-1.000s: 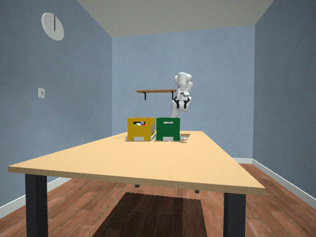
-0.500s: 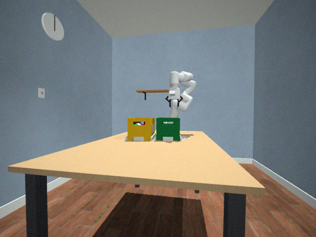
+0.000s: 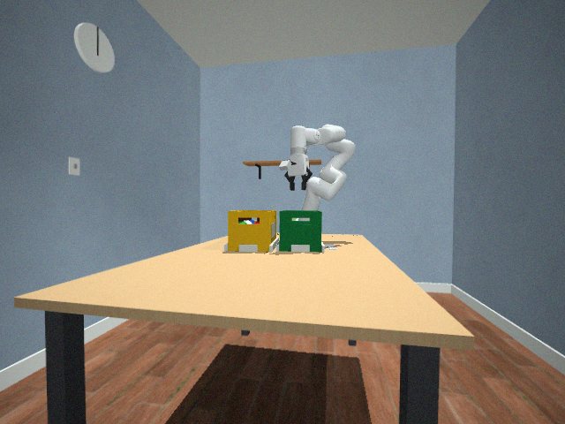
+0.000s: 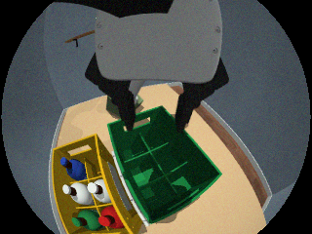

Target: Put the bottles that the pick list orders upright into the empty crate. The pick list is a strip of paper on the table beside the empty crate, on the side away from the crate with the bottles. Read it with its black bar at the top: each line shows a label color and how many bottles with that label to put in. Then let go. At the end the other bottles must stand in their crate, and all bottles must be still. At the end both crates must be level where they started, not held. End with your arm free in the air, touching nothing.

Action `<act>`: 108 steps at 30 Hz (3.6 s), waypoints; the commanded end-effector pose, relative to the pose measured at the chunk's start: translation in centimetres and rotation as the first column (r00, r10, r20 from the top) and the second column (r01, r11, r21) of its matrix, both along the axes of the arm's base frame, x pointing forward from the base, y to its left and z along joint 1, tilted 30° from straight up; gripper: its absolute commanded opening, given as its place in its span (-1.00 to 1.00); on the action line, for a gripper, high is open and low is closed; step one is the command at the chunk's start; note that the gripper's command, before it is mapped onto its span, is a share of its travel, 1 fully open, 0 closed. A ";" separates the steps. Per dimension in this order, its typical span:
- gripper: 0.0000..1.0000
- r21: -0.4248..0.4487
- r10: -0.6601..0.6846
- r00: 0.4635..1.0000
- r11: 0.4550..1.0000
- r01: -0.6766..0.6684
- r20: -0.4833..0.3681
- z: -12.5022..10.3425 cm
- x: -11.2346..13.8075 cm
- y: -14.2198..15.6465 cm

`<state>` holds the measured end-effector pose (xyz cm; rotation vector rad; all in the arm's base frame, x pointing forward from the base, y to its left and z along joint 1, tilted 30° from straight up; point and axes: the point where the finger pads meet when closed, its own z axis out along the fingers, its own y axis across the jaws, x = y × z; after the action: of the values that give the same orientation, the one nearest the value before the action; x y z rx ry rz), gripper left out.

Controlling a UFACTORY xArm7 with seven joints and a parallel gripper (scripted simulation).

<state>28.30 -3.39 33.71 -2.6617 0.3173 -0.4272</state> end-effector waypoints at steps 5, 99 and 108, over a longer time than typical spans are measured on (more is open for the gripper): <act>0.29 0.083 -0.238 0.964 0.965 0.248 -0.116 -0.4 1.5 -4.2; 0.29 0.134 -0.689 0.551 0.561 0.817 -0.472 -3.8 9.8 -29.7; 0.29 0.134 -0.689 0.551 0.561 0.817 -0.472 -3.7 9.8 -29.7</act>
<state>38.11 -32.89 29.79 -2.0878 1.5756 -0.0665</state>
